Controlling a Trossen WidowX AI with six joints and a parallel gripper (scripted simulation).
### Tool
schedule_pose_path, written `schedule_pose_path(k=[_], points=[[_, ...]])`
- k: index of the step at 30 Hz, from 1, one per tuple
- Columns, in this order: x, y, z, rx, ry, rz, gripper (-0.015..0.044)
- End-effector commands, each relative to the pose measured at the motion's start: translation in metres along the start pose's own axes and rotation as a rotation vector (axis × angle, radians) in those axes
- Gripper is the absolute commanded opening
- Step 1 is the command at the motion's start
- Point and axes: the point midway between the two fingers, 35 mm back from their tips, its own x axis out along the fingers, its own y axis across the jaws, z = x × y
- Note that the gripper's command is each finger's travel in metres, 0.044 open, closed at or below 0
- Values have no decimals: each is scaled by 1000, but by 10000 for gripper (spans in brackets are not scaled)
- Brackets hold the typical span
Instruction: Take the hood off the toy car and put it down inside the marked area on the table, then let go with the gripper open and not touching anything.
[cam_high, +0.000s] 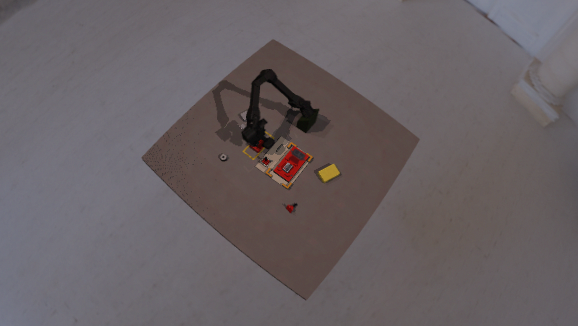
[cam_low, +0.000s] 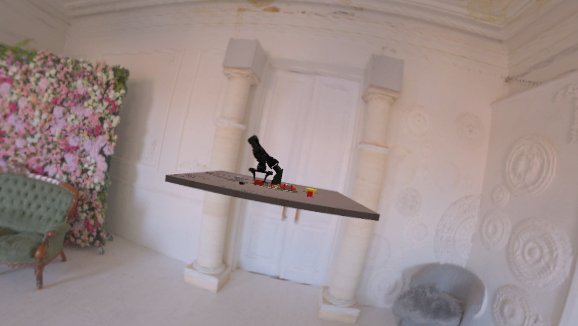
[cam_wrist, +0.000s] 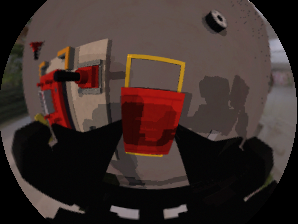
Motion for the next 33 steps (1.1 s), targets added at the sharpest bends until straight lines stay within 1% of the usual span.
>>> schedule_pose_path(k=[1,10,27,30,33], points=[[2,0,0,-5,0,-1,0],[6,0,0,-5,0,-2,0],[2,0,0,0,0,-1,440],[-19,1,2,0,0,2,440],[-55,1,1,-1,-1,-1,440]])
